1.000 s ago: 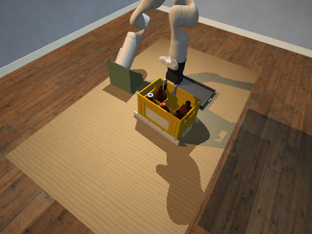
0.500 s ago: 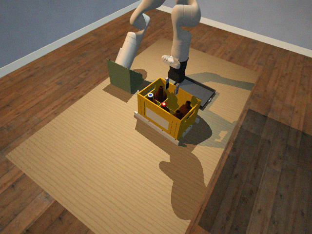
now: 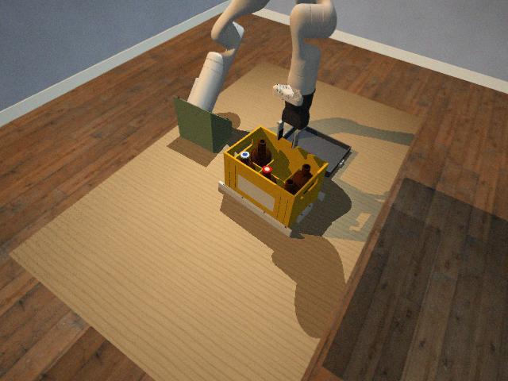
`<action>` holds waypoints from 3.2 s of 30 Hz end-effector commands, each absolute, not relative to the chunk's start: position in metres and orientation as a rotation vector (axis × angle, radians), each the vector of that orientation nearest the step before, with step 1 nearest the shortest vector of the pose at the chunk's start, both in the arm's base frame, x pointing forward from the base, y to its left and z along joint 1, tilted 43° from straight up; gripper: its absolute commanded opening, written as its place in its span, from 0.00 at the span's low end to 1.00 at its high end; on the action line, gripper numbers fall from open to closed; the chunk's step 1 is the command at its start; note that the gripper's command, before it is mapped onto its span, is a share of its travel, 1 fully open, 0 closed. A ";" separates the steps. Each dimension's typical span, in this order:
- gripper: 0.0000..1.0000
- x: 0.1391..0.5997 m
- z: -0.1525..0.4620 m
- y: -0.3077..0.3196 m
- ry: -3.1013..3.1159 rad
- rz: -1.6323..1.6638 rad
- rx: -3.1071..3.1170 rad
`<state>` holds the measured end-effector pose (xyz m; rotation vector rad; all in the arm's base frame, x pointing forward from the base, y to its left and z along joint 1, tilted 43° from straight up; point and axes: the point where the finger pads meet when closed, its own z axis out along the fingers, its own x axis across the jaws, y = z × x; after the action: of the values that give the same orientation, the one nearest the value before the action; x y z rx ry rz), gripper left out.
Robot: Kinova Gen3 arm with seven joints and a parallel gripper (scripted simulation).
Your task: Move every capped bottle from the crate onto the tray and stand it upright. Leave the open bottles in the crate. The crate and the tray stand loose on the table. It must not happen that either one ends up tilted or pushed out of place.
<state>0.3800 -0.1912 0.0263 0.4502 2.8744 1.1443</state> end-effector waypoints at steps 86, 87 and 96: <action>1.00 0.334 0.014 -0.193 2.827 1.084 0.039; 1.00 0.332 0.012 -0.194 2.823 1.082 0.021; 1.00 0.311 -0.002 -0.204 2.789 1.059 -0.122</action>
<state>0.3160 -0.2006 0.0007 -0.1391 2.7949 1.0547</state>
